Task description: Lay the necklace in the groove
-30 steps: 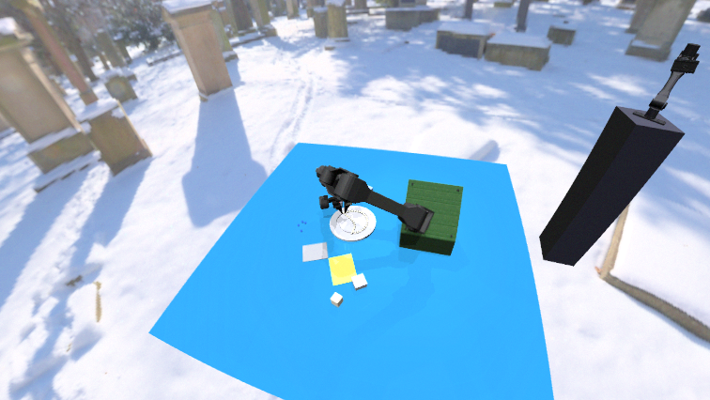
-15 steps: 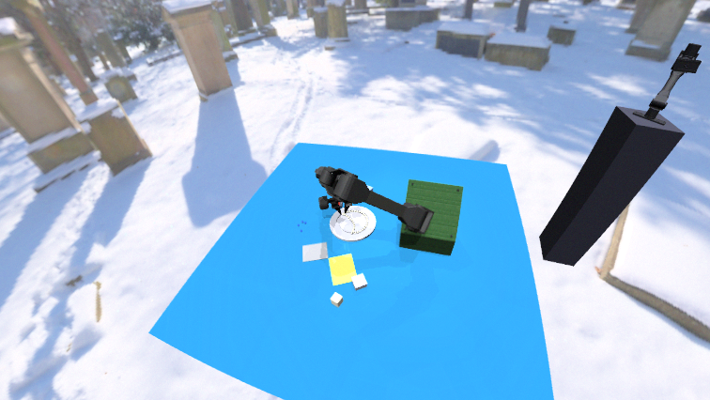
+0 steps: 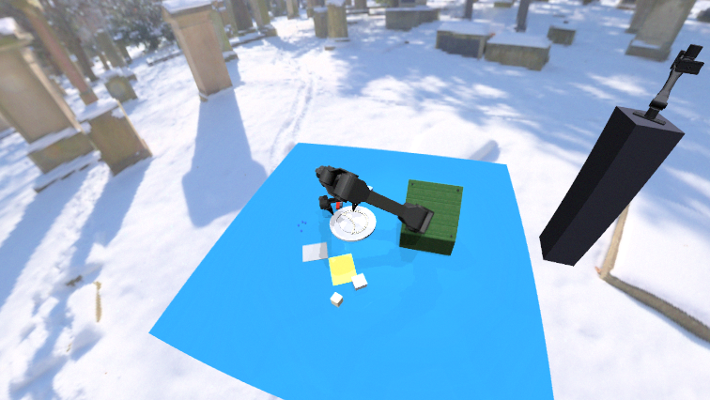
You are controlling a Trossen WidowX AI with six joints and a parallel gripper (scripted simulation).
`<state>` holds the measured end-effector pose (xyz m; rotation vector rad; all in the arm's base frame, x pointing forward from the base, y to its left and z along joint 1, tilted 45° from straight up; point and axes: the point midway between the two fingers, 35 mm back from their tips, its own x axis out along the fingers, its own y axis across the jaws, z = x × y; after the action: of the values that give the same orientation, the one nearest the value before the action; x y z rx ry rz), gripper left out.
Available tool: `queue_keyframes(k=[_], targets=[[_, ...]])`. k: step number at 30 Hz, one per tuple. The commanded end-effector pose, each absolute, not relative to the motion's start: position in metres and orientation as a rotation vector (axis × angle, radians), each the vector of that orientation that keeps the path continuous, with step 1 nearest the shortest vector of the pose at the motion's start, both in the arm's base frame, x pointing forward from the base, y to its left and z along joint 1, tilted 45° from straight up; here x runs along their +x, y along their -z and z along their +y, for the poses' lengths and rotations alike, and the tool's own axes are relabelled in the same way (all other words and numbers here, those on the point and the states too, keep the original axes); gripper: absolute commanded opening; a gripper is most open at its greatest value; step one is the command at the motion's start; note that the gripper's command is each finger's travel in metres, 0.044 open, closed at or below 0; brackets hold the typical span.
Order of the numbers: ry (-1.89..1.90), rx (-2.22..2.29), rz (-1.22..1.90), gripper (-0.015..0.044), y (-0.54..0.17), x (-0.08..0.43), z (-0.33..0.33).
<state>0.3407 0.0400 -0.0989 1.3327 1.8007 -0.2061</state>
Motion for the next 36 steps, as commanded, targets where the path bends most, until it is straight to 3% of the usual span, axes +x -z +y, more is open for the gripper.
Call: queue_keyframes(k=[1,17,29,36], targets=[[0.199,1.334,1.798,0.0440,0.097,0.341,0.039],[0.199,1.334,1.798,0.0440,0.097,0.341,0.039],[0.064,1.227,1.777,0.0125,0.071,0.332,0.019],[0.061,1.230,1.770,0.0120,0.075,0.335,0.024]])
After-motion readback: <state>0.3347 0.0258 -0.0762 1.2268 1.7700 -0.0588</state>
